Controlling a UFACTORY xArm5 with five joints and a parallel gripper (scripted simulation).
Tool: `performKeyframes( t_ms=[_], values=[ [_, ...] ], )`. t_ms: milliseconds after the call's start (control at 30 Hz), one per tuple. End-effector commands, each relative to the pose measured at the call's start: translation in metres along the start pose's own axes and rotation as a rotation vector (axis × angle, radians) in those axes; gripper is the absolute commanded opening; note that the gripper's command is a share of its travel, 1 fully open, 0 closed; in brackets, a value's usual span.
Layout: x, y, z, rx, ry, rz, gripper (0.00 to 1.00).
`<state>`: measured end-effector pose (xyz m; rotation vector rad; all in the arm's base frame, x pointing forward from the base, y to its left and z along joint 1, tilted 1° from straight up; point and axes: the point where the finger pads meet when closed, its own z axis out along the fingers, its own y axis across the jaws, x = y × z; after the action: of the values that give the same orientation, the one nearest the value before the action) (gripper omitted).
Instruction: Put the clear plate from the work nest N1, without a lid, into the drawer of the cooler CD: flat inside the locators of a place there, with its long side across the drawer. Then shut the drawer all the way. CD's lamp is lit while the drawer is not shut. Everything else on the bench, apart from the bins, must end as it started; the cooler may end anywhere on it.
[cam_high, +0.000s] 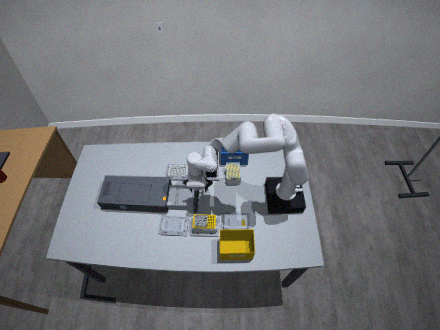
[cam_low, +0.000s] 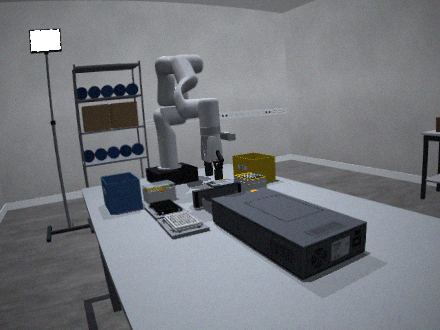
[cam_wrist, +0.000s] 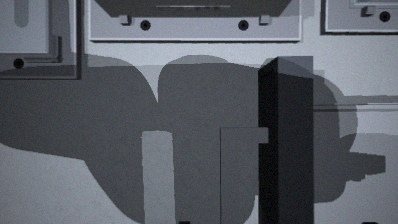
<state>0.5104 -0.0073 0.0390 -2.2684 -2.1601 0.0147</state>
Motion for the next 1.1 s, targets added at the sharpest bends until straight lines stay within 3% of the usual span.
performKeyframes(
  t_ms=[0, 833, 1067],
  values=[
    [0.0, 0.002, 0.006, -0.005, -0.003, 0.0, 0.88],
    [0.0, 0.002, 0.045, -0.005, -0.003, 0.0, 0.88],
    [0.0, 0.002, 0.045, -0.005, -0.003, 0.0, 0.88]
  ],
)
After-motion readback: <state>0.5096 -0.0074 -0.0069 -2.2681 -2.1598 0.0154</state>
